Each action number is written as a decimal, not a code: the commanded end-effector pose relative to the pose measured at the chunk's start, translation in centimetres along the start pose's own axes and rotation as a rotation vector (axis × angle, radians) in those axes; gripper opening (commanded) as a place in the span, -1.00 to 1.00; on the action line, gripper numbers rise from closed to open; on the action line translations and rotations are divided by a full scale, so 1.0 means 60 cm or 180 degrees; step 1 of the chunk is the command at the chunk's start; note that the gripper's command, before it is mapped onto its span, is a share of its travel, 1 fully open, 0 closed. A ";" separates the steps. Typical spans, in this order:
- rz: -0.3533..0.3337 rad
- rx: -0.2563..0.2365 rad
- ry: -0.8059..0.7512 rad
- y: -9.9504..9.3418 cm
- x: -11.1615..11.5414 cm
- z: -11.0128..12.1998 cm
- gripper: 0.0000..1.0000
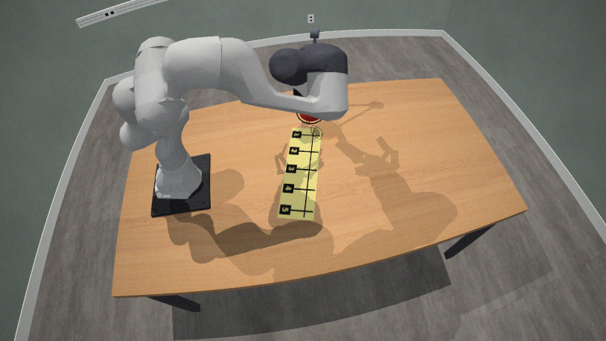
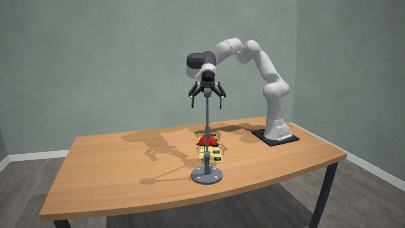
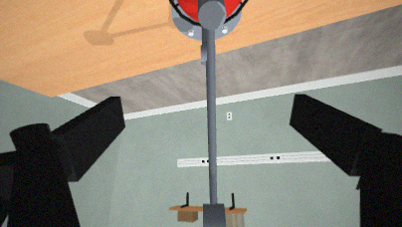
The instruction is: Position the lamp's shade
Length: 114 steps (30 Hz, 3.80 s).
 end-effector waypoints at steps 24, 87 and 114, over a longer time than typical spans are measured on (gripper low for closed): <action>0.0023 0.0073 -0.0040 0.099 -0.002 0.015 1.00; 0.0045 0.0099 -0.0061 0.171 -0.005 0.016 -0.80; 0.0053 0.0184 -0.0142 0.156 -0.077 -0.008 -0.80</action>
Point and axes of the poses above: the point where the finger pads meet when closed, its own y axis out along the fingers, its own z axis across the jaws, x = y × z, the point moved 7 cm from there along -y, back along the fingers, and after that the axes turned 4 degrees about y, right-handed, at the moved point
